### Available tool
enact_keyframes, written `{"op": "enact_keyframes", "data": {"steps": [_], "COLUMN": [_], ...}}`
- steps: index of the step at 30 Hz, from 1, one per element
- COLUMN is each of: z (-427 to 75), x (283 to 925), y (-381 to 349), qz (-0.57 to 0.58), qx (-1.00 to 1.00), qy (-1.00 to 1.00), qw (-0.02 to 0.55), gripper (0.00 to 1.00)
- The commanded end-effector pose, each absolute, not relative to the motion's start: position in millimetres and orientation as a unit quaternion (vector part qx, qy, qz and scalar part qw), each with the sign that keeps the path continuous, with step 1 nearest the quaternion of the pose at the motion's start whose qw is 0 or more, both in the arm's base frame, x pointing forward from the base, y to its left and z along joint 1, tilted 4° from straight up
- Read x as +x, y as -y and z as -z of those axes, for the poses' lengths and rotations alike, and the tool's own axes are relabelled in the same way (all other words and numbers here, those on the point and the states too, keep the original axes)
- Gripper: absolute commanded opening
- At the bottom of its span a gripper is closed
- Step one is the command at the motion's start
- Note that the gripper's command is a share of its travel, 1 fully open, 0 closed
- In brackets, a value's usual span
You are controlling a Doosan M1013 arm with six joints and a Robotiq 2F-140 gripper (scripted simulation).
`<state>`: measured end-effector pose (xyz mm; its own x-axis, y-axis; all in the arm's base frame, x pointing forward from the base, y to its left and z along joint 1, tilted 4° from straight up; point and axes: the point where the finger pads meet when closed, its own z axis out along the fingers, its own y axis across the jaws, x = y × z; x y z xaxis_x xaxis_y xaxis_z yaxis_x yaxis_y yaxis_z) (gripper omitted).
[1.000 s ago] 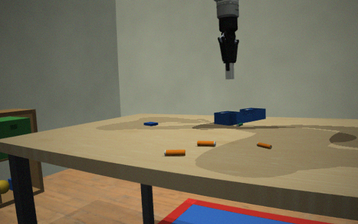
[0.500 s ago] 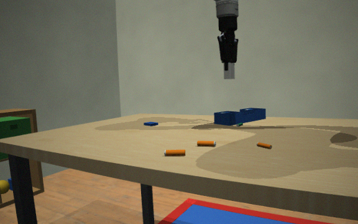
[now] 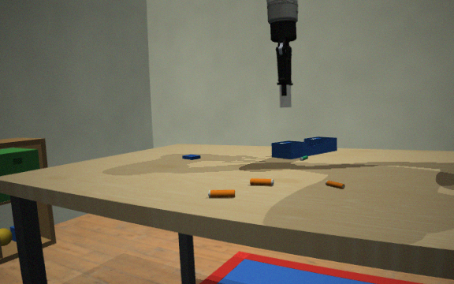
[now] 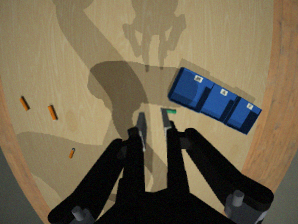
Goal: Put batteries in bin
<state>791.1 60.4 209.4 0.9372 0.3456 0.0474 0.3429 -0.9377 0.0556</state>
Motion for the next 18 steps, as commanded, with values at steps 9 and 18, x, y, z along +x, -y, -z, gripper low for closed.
{"op": "enact_keyframes", "data": {"steps": [9,18], "z": [-180,-157], "x": [763,740], "y": [-142,-209], "qz": [-0.029,-0.029], "qx": [0.980,0.980], "qy": [-0.197,-0.197], "qw": [0.025,0.025], "gripper": [0.26,0.26]}}
